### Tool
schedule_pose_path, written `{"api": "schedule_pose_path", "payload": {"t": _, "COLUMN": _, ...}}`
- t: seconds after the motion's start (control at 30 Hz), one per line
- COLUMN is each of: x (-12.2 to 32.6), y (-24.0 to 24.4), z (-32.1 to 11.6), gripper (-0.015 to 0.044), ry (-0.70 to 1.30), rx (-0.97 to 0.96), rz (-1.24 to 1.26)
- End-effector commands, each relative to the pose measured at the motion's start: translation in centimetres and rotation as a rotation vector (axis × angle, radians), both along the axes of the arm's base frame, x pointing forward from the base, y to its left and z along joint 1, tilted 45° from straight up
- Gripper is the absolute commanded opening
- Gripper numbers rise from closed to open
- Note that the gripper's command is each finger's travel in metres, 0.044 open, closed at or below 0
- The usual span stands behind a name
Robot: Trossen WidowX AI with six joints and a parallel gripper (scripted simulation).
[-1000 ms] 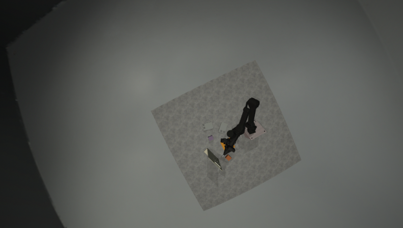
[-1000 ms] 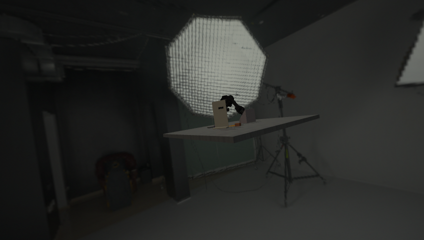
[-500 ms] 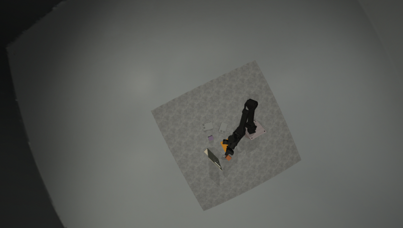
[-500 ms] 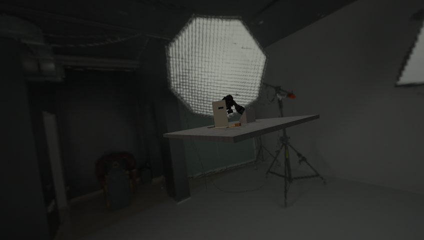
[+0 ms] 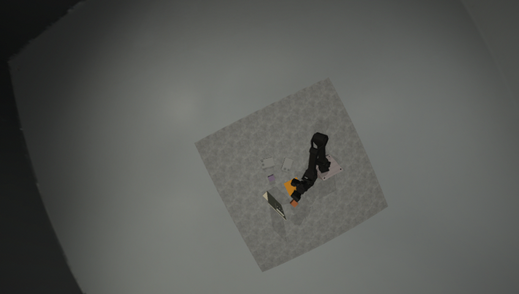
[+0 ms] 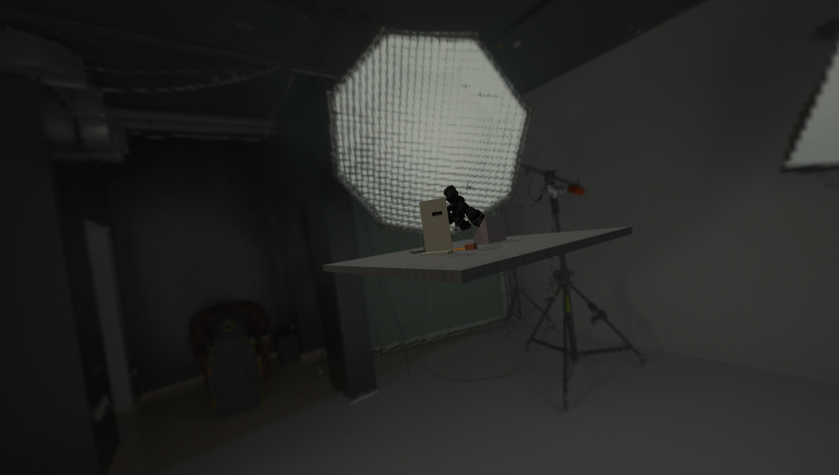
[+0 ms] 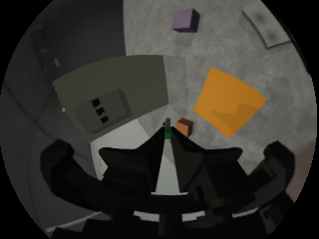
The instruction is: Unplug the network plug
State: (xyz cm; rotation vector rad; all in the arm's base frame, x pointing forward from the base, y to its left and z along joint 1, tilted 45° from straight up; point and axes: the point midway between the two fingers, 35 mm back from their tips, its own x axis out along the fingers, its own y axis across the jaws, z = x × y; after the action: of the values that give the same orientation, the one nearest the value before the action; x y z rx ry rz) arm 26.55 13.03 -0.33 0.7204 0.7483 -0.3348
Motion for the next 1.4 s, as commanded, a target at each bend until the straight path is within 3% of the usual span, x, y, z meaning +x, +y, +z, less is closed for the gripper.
{"api": "schedule_pose_path", "payload": {"t": 0.0, "x": -0.8, "y": -1.4, "z": -1.2, "gripper": 0.0, "ry": 0.013, "rx": -0.073, "rz": -0.091}}
{"api": "schedule_pose_path", "payload": {"t": 0.33, "x": -2.5, "y": -4.3, "z": -2.4, "gripper": 0.0, "ry": -0.026, "rx": -0.244, "rz": -0.251}}
{"api": "schedule_pose_path", "payload": {"t": 1.37, "x": -1.9, "y": -6.0, "z": -4.6, "gripper": 0.0, "ry": -0.023, "rx": -0.246, "rz": -0.255}}
